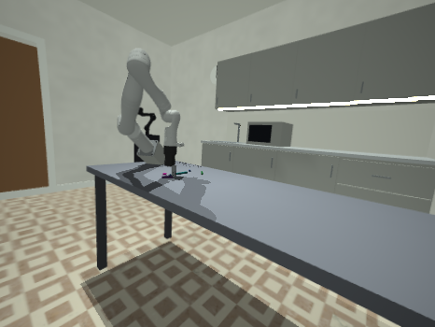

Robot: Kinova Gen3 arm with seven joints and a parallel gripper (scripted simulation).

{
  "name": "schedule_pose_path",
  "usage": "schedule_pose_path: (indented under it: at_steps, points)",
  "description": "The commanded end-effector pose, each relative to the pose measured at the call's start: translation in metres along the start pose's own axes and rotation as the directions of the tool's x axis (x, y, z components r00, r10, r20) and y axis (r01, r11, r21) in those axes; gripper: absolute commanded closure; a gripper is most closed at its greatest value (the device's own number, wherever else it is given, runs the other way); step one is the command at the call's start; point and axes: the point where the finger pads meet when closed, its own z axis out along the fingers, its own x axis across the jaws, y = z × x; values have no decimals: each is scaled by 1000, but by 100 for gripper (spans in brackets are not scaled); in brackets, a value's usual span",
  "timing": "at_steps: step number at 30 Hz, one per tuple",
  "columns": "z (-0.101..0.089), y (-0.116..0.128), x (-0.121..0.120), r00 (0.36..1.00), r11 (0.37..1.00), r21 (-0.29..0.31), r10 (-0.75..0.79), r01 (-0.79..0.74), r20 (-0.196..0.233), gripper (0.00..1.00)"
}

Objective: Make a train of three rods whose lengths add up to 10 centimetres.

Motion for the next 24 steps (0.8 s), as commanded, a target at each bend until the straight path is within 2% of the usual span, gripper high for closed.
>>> schedule_pose_path:
  at_steps: [1,23,24]
  points:
    - [0,0,0,1000,1000,1,0,0,0,76]
    - [0,0,0,1000,1000,1,0,0,0,76]
    - [0,0,0,1000,1000,1,0,0,0,70]
